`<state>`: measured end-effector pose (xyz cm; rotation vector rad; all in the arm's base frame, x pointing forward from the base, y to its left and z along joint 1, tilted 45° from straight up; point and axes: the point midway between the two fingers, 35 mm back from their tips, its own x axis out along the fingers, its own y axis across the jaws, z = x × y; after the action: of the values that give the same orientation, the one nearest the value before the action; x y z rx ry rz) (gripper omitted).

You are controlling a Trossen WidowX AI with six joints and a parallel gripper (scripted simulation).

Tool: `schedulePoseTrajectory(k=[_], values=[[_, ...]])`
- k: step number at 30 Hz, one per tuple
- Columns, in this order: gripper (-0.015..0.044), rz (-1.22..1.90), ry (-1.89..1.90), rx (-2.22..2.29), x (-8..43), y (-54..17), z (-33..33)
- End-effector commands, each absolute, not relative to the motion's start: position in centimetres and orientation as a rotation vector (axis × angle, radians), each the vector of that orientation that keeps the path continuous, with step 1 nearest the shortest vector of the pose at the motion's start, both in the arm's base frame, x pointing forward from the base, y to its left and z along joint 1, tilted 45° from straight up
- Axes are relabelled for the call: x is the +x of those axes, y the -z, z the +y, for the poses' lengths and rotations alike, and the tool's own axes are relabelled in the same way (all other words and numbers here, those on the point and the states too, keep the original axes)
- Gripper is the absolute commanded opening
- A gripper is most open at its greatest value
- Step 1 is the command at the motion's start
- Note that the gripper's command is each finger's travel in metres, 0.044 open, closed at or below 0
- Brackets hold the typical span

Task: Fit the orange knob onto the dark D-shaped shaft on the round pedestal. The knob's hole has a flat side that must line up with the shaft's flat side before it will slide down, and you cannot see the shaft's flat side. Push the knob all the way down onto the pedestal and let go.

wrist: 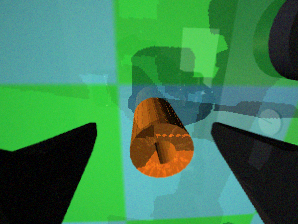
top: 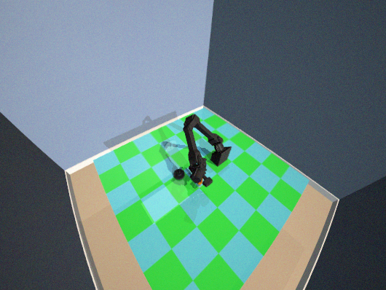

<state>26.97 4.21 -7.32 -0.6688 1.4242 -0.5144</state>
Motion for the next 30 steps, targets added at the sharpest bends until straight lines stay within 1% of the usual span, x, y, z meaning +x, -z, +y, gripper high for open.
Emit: schedulePoseTrajectory(k=[1,14,25,30], values=[[0.044,1.43,0.517,-0.682,26.8,8.0,3.4],[0.044,1.429,0.52,-0.683,26.7,9.2,2.1],[0.0151,1.429,0.52,-0.683,26.7,9.2,2.1],[0.0118,1.429,0.52,-0.683,26.7,9.2,2.1]])
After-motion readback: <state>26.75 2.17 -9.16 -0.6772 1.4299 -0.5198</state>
